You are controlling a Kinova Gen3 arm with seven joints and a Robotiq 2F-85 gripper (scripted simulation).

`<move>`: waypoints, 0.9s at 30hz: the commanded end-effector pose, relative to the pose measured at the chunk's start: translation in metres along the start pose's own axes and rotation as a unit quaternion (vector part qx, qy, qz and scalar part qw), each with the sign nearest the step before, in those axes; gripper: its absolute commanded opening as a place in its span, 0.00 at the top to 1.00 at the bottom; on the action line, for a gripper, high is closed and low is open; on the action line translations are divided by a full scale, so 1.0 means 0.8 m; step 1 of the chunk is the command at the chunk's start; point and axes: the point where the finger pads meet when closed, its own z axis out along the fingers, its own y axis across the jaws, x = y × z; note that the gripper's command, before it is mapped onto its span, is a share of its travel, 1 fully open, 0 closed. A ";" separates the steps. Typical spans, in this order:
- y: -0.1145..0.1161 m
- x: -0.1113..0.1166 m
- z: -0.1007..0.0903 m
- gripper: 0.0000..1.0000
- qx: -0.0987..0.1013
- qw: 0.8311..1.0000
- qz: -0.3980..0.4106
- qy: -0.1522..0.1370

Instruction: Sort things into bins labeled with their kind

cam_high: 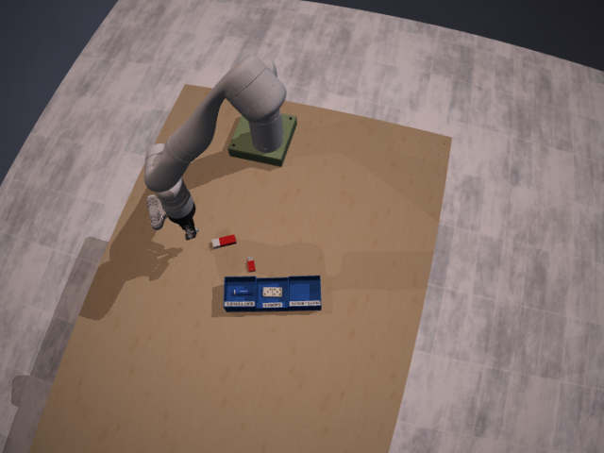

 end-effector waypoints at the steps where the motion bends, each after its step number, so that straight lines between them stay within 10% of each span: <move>1: -0.018 -0.016 -0.001 1.00 0.001 1.000 -0.009 0.000; 27: -0.148 -0.141 -0.001 1.00 0.001 1.000 -0.009 0.000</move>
